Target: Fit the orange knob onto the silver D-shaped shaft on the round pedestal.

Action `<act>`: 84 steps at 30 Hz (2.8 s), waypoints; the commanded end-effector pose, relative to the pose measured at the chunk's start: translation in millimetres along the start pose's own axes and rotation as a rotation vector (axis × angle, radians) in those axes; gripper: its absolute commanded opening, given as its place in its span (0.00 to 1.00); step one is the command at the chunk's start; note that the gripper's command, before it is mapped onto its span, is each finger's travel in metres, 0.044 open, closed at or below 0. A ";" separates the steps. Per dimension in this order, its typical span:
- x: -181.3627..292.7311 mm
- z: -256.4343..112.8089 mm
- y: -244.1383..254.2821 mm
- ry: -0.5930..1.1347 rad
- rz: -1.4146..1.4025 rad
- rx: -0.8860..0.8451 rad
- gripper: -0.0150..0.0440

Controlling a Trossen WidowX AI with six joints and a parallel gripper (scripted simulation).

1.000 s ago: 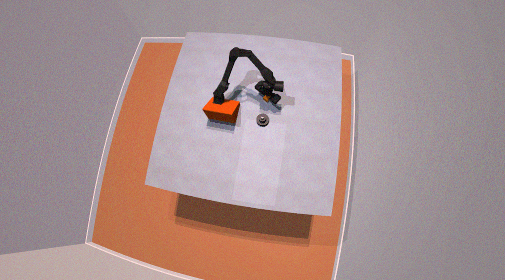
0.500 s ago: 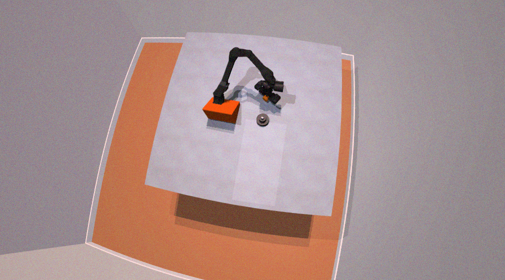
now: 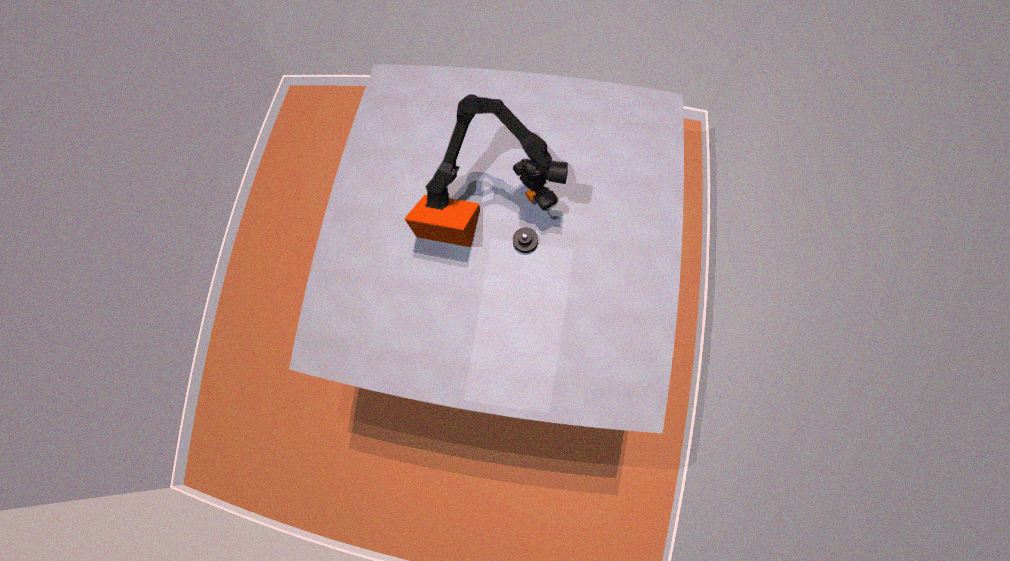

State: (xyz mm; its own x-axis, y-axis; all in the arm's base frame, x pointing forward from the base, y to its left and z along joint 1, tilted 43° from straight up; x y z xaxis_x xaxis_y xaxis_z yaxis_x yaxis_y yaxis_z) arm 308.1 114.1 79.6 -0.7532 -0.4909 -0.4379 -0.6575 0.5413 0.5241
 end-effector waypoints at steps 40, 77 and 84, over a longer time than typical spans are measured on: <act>-0.5 -0.7 0.7 -0.001 0.894 -0.005 0.56; -0.5 -0.7 0.7 0.001 1.819 -0.006 0.56; -0.5 -0.7 0.7 0.001 1.825 -0.006 0.56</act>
State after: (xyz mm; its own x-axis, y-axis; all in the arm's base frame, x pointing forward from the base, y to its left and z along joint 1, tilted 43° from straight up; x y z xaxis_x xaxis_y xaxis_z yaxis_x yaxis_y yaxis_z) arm 308.2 113.9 79.8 -0.4705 0.6380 0.6095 0.8822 0.3559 0.3084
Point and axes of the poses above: the point midway between the two fingers, 35 mm back from their tips, its own z axis out along the fingers, its own y axis across the jaws, x = y × z, the point moved 1 cm from there along -z, back along the fingers, and after that the axes turned 6 degrees about z, right-handed, at the moved point
